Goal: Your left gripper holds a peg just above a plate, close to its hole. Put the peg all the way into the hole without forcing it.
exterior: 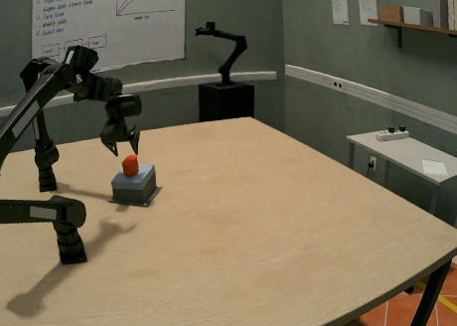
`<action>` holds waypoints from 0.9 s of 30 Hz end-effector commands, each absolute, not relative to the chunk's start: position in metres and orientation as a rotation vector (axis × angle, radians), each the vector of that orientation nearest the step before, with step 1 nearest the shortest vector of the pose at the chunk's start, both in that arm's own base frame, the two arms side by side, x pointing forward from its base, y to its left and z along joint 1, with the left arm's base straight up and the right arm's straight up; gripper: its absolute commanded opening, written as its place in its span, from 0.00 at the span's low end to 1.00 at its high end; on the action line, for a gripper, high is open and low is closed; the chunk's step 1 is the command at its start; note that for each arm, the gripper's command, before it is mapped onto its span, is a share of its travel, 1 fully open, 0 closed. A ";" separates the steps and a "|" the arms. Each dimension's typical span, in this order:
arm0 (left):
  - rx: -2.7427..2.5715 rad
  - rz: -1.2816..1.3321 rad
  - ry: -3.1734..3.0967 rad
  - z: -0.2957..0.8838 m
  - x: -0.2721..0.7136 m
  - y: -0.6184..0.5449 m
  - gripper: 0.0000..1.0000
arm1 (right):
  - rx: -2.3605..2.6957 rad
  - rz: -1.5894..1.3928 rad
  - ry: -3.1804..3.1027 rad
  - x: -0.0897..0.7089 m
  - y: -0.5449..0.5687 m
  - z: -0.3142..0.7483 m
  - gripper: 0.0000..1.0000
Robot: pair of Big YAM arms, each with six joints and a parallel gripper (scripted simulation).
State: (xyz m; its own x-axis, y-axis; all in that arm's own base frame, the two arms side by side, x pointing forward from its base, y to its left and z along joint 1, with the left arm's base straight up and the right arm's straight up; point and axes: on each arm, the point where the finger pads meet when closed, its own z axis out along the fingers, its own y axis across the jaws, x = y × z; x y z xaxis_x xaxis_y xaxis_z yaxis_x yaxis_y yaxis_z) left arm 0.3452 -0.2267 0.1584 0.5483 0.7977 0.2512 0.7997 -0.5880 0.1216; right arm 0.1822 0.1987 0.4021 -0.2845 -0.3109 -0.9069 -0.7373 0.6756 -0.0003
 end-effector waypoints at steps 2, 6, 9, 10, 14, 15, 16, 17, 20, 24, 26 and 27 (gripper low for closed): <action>-2.779 -0.473 -1.448 0.187 0.356 -0.247 1.00 | -0.814 0.530 1.857 0.183 0.199 0.416 1.00; -2.800 -0.494 -1.467 0.227 0.347 -0.250 1.00 | -0.814 0.530 1.857 0.183 0.199 0.416 1.00; -2.800 -0.494 -1.467 0.242 0.343 -0.252 1.00 | -0.814 0.530 1.857 0.183 0.199 0.416 1.00; -2.800 -0.493 -1.467 0.247 0.342 -0.253 1.00 | -0.814 0.530 1.857 0.183 0.199 0.416 1.00; -2.790 -0.480 -1.458 0.256 0.339 -0.256 1.00 | -0.814 0.530 1.857 0.183 0.199 0.416 1.00; -2.790 -0.480 -1.458 0.256 0.339 -0.256 1.00 | -0.814 0.530 1.857 0.183 0.199 0.416 1.00; -2.791 -0.479 -1.458 0.260 0.338 -0.257 1.00 | -0.814 0.530 1.857 0.183 0.199 0.416 1.00; -2.781 -0.468 -1.449 0.255 0.342 -0.260 1.00 | -0.814 0.530 1.857 0.183 0.199 0.416 1.00; -2.764 -0.448 -1.434 0.254 0.341 -0.261 1.00 | -0.814 0.530 1.857 0.183 0.199 0.416 1.00; -2.740 -0.423 -1.413 0.244 0.335 -0.257 1.00 | -0.814 0.530 1.857 0.183 0.199 0.416 1.00; -2.736 -0.420 -1.411 0.242 0.338 -0.253 1.00 | -0.814 0.530 1.857 0.183 0.199 0.416 1.00; -2.735 -0.420 -1.410 0.242 0.338 -0.253 1.00 | -0.814 0.530 1.857 0.183 0.199 0.416 1.00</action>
